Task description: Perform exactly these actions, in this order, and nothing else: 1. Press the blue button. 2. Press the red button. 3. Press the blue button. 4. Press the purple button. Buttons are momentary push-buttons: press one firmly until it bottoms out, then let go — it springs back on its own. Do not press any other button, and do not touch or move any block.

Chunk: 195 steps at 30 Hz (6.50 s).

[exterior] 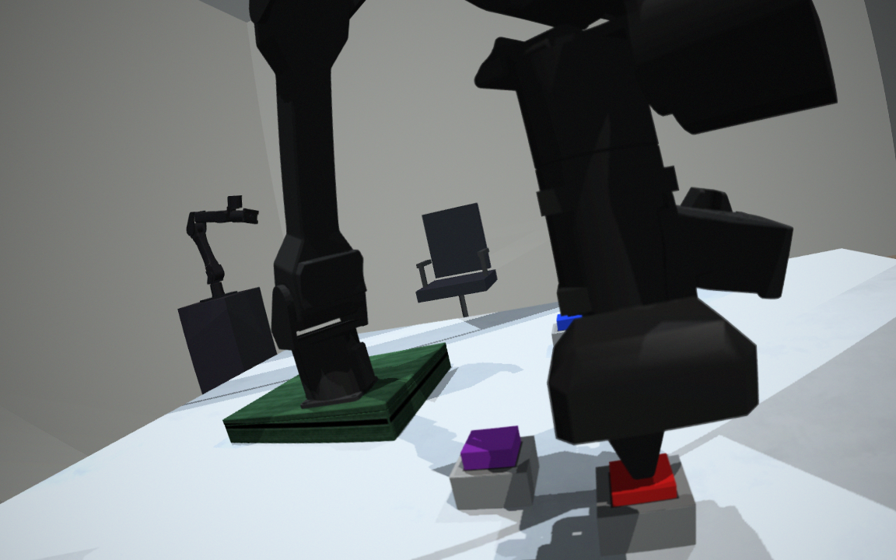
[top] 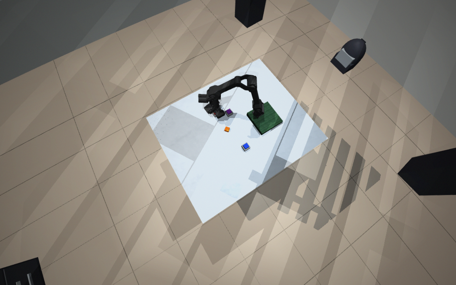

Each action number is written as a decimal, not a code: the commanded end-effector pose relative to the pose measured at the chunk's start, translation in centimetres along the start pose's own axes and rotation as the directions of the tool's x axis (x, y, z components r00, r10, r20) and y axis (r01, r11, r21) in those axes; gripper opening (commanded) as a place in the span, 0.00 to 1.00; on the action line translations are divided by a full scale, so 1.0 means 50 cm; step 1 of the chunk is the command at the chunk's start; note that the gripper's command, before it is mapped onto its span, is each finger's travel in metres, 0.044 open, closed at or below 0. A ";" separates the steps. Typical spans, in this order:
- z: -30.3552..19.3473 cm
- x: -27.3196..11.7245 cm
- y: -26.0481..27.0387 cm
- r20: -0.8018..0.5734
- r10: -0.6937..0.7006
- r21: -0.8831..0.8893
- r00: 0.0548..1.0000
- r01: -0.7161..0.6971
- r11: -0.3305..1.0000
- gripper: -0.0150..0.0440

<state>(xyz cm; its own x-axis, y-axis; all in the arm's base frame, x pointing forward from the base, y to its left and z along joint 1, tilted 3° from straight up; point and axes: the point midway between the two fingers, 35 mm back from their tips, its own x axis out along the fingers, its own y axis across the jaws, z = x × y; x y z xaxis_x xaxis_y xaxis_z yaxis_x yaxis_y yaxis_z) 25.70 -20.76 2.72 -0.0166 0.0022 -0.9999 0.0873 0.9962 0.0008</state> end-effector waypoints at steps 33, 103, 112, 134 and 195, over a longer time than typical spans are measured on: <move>0.041 -0.193 0.116 0.002 -0.020 -0.045 1.000 0.020 0.999 0.29; -0.091 -0.009 0.715 -0.007 0.037 -0.004 0.999 -0.037 0.999 0.29; -0.091 -0.009 0.715 -0.007 0.037 -0.004 0.999 -0.037 0.999 0.29; -0.080 -0.198 0.692 -0.005 0.036 -0.004 0.999 -0.036 0.999 0.29; -0.180 0.002 0.103 -0.011 0.005 -0.003 1.000 -0.005 1.000 0.29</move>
<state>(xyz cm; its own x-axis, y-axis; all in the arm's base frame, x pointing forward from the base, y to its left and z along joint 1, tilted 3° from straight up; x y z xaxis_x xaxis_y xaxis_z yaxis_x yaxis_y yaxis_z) 17.40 -14.95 3.41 -0.0187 0.0069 -0.9998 0.0874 0.9962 0.0052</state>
